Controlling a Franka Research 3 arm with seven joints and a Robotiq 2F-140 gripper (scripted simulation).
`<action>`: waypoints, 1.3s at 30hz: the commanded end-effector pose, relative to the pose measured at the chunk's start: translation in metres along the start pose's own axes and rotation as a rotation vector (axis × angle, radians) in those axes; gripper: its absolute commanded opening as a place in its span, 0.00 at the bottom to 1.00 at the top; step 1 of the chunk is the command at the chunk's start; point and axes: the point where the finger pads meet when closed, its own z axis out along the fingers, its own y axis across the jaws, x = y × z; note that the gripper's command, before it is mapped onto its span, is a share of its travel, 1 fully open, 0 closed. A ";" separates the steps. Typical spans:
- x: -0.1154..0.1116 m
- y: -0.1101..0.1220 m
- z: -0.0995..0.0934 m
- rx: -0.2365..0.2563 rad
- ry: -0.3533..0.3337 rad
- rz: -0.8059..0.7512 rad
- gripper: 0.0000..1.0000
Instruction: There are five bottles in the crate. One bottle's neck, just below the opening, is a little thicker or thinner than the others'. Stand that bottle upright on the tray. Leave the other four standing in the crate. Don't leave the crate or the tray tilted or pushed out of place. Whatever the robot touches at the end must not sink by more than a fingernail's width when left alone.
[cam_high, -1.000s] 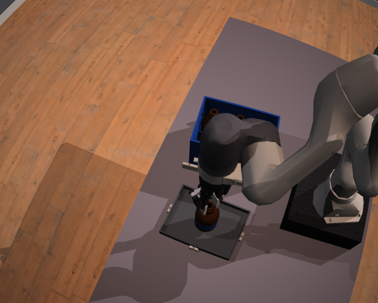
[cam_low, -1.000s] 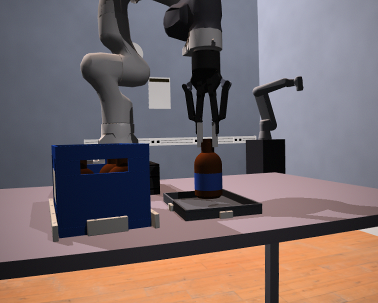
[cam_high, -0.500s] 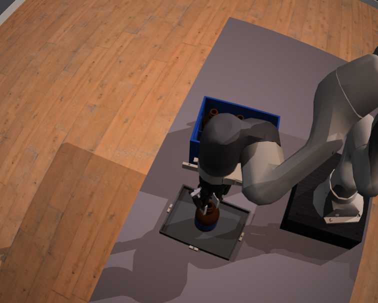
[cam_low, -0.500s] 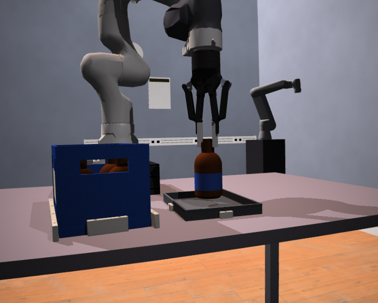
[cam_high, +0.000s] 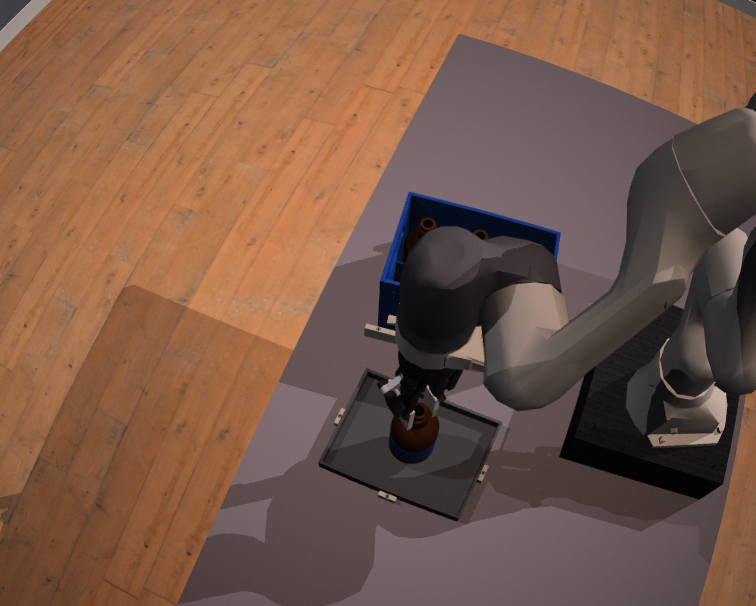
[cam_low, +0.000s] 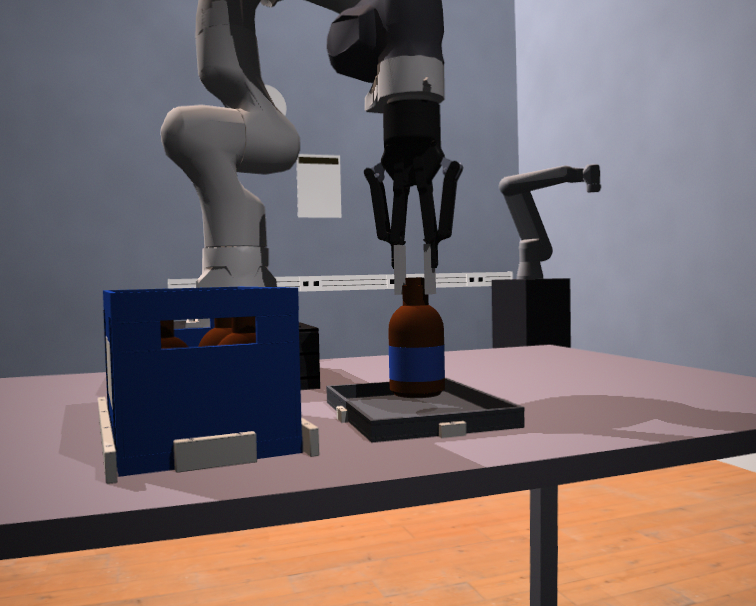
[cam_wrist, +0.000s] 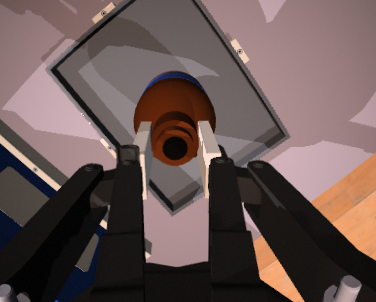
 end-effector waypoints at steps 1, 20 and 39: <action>0.000 0.001 0.000 -0.002 -0.004 -0.001 0.10; -0.001 -0.002 0.002 -0.002 -0.004 -0.001 0.10; -0.001 -0.002 0.002 -0.002 -0.004 -0.001 0.10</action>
